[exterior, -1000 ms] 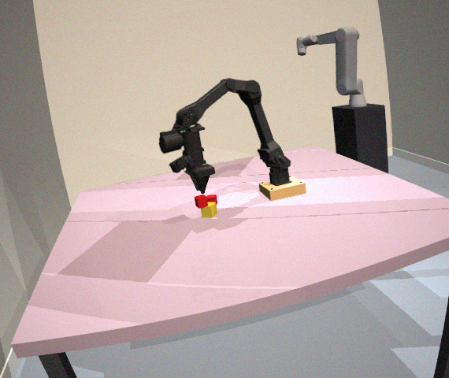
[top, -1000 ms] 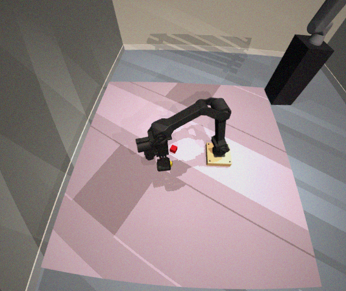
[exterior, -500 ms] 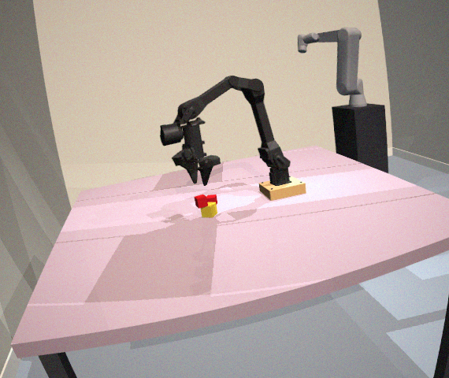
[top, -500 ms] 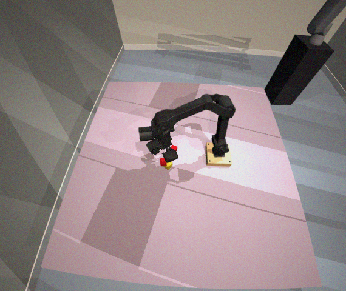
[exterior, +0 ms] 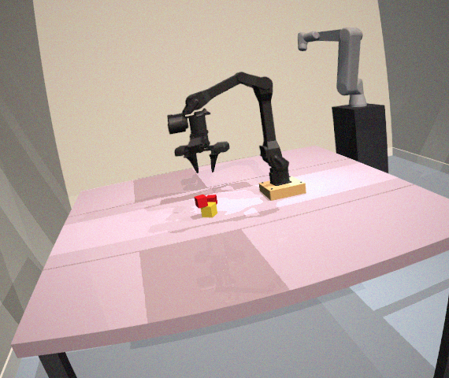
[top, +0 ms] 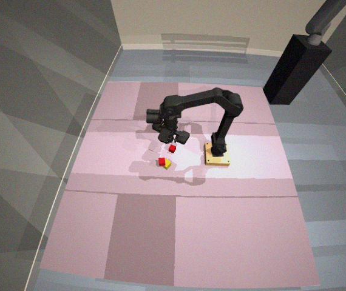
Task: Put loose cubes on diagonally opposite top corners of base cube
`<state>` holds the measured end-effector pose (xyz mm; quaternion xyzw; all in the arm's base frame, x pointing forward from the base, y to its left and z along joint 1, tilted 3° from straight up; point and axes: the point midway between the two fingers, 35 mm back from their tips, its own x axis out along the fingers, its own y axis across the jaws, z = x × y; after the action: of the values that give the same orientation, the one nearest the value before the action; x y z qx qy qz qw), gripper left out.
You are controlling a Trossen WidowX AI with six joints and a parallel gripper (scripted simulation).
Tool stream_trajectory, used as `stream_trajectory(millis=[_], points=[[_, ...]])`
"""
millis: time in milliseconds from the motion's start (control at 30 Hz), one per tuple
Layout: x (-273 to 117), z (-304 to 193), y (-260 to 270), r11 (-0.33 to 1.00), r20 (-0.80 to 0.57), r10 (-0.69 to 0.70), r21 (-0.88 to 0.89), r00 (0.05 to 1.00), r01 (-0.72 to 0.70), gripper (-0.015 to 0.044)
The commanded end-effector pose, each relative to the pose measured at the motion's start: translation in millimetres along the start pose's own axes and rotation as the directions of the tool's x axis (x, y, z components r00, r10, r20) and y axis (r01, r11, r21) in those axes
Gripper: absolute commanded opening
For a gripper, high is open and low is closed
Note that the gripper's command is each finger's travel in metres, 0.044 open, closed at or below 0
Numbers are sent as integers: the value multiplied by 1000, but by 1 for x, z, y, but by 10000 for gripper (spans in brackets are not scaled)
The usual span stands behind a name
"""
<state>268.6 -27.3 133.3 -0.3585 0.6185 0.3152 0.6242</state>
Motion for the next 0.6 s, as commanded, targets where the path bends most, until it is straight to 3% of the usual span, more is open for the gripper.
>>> stream_trajectory(millis=[0, 167, 433, 567], points=[[-1, -10, 3, 996, -6, 4, -86, 1000, -4, 265], [0, -10, 3, 996, -6, 4, -86, 1000, -4, 265], [57, -10, 3, 996, -6, 4, -86, 1000, -4, 265], [61, -10, 3, 996, -6, 4, -86, 1000, -4, 265]])
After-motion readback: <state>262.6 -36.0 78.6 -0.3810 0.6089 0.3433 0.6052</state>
